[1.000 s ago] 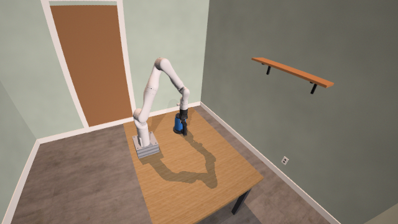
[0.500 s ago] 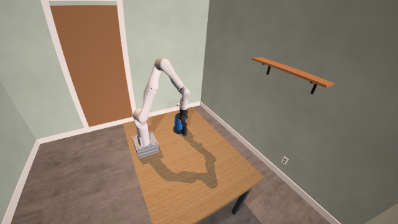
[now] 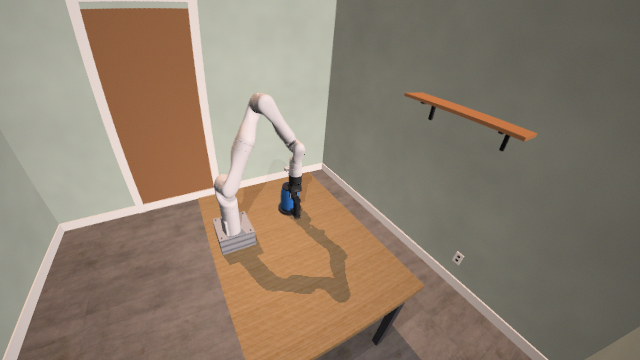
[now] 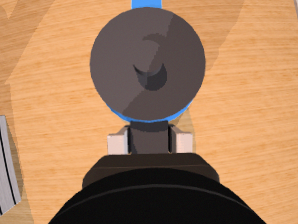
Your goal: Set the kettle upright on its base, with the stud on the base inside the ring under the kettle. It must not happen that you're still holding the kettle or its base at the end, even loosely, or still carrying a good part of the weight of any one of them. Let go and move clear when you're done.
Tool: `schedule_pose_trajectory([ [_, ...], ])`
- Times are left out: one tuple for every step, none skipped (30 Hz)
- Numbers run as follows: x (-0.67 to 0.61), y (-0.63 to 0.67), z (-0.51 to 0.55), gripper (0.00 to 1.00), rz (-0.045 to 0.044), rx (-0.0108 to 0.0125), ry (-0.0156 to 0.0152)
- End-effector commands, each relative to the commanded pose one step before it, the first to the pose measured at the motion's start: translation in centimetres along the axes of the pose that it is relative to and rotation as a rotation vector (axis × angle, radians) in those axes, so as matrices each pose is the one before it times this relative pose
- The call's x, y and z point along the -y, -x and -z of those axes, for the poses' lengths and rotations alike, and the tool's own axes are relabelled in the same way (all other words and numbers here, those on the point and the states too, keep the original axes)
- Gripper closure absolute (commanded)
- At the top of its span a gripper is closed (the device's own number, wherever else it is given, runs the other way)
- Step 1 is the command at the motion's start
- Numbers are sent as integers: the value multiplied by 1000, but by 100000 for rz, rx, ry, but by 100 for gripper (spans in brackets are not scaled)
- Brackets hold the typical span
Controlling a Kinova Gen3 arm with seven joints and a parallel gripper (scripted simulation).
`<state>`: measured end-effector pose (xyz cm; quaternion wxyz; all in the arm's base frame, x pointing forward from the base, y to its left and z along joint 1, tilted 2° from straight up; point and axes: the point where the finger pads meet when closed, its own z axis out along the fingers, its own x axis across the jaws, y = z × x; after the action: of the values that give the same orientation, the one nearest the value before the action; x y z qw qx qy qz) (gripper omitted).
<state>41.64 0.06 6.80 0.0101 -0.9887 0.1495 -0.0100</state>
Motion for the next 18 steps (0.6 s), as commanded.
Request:
schedule_pose_trajectory([
  [143, 37, -129, 100, -398, 95, -491],
  [0, 0, 0, 100, 0, 0, 0],
  [0, 0, 0, 100, 0, 0, 0],
  [0, 0, 0, 100, 0, 0, 0],
  [0, 0, 0, 100, 0, 0, 0],
  [0, 0, 0, 100, 0, 0, 0],
  [0, 0, 0, 100, 0, 0, 0],
  [0, -2, -2, 100, 0, -8, 0],
  [-1, -14, -11, 100, -1, -48, 1],
  [-2, -24, -24, 100, -3, -86, 2],
  [-3, -18, -36, 100, -4, -71, 4],
  [-1, -8, -42, 100, -1, -30, 1],
  [-1, 2, -46, 100, 0, 5, 1],
  [-1, 8, -46, 100, -1, 24, 2],
  [0, 0, 0, 100, 0, 0, 0],
  [0, 0, 0, 100, 0, 0, 0],
  [-2, 123, -39, 100, 1, 377, 9],
  [-1, -51, -33, 100, -2, -163, -2],
])
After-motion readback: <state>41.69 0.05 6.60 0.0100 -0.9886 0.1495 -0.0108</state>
